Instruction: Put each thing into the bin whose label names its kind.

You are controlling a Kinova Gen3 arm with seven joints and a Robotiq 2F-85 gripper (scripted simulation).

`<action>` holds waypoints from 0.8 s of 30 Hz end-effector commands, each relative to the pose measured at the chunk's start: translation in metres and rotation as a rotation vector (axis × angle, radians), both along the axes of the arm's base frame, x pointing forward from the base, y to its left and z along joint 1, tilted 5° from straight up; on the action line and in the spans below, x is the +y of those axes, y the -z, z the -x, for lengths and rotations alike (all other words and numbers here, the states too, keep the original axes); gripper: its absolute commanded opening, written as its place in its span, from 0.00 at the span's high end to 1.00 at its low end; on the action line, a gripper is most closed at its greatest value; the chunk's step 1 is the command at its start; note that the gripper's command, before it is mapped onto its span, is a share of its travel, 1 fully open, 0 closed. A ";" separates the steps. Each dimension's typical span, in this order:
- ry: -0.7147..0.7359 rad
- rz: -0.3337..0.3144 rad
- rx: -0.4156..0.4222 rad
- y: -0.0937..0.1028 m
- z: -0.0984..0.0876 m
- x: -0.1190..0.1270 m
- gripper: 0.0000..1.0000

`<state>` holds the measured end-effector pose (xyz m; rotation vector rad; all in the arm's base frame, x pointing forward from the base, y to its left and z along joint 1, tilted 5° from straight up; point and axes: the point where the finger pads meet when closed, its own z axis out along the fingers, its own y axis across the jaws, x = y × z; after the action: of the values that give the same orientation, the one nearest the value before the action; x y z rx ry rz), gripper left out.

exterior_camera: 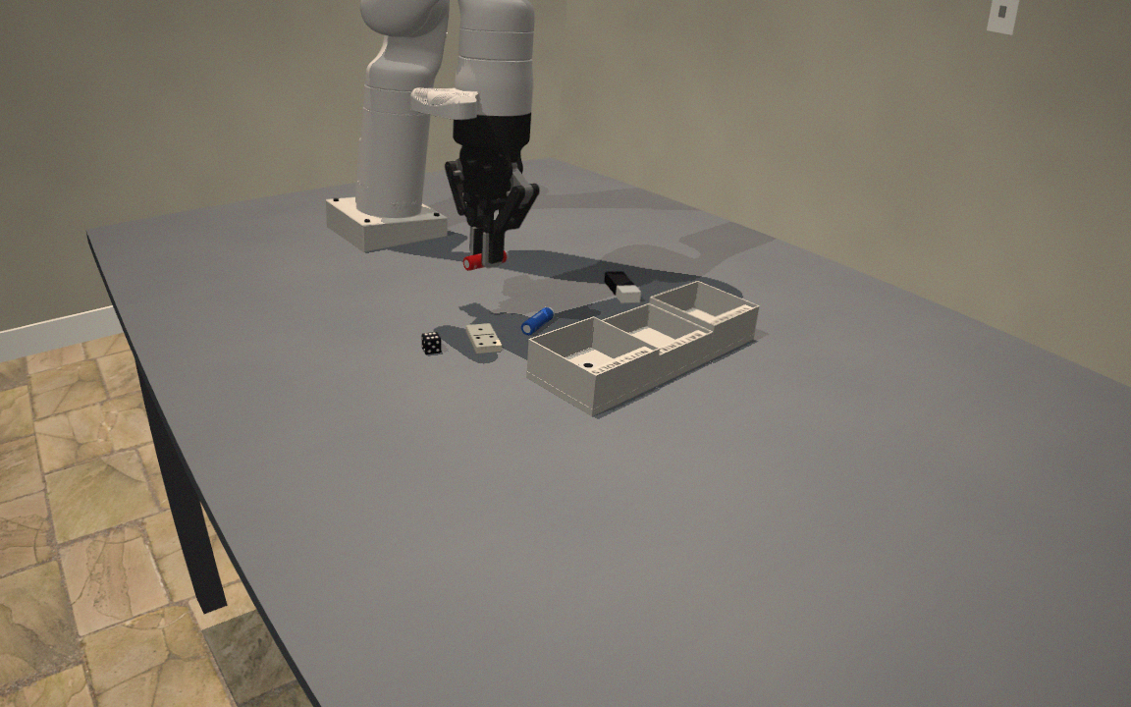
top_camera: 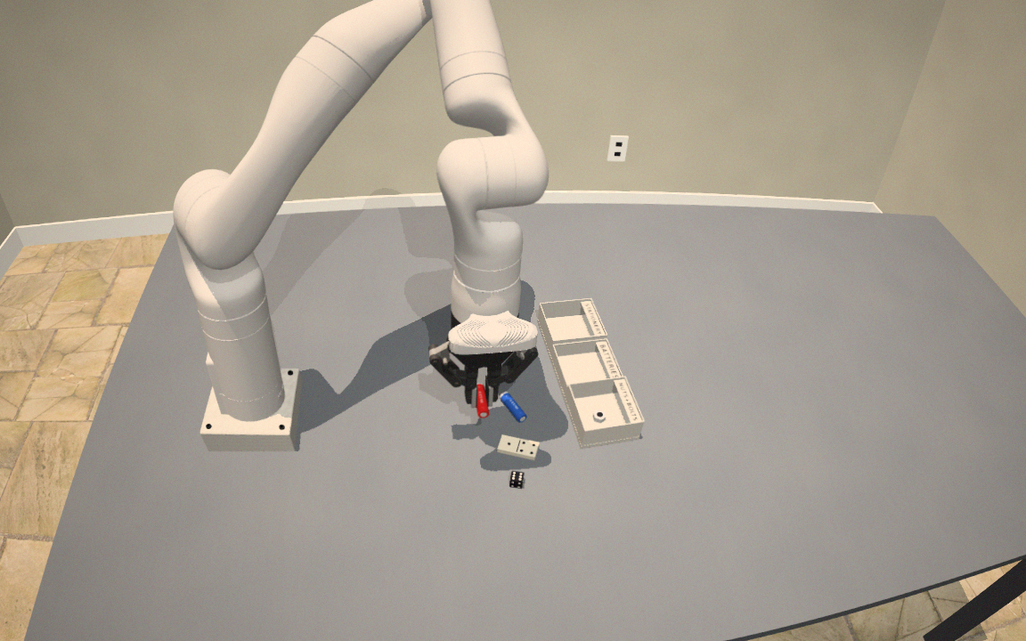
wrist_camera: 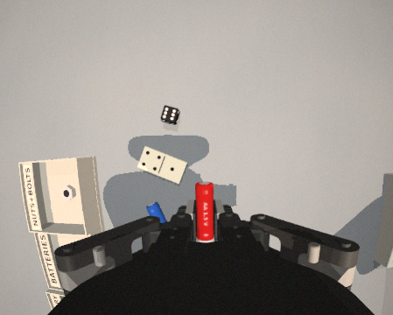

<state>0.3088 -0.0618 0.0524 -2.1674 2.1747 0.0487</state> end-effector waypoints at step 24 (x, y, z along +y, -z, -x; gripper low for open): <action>-0.006 -0.003 -0.007 -0.005 -0.040 0.021 0.91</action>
<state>0.3354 -0.0472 0.0570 -2.1376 2.1907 0.0545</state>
